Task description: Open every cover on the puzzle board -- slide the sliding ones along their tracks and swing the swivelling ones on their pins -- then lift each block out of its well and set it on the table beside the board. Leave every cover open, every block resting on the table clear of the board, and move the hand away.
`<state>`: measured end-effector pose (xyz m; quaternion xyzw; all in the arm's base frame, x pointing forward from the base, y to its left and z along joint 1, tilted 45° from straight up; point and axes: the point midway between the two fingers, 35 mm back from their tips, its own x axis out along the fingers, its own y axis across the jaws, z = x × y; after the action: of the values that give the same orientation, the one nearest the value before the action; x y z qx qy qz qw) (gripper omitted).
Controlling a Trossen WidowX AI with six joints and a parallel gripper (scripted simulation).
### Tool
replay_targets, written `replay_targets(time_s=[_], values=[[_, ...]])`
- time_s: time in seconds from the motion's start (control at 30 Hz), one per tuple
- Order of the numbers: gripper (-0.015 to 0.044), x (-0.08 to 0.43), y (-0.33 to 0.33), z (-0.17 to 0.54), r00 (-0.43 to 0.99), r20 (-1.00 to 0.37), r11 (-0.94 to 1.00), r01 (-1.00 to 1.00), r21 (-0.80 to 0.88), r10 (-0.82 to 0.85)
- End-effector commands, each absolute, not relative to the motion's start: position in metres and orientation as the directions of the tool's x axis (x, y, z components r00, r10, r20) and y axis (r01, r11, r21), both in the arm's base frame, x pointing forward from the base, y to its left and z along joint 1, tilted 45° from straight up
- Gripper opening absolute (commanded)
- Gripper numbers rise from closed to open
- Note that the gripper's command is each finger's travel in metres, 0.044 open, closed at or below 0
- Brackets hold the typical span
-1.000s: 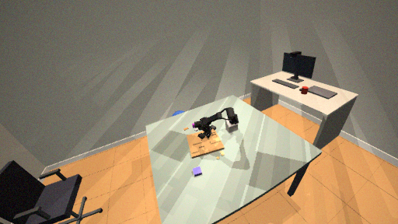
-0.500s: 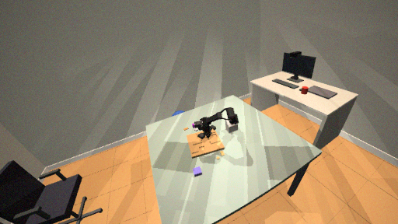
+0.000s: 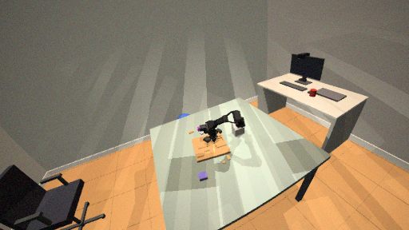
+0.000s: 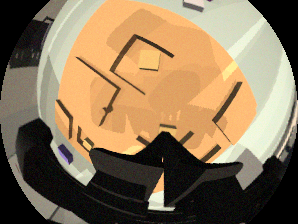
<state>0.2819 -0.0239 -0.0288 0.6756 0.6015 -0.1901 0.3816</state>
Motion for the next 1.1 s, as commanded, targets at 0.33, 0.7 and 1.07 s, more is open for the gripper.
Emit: replay_targets(time_s=[0.33,0.7,1.07], values=[[0.0000,0.278,-0.029,-0.023,0.204,-0.715,0.017,0.957,0.289,0.669],[0.0000,0.275,-0.032,-0.019,0.204,-0.714,0.018,0.957,0.290,0.670],[0.0000,0.275,-0.032,-0.019,0.204,-0.714,0.018,0.957,0.290,0.670]])
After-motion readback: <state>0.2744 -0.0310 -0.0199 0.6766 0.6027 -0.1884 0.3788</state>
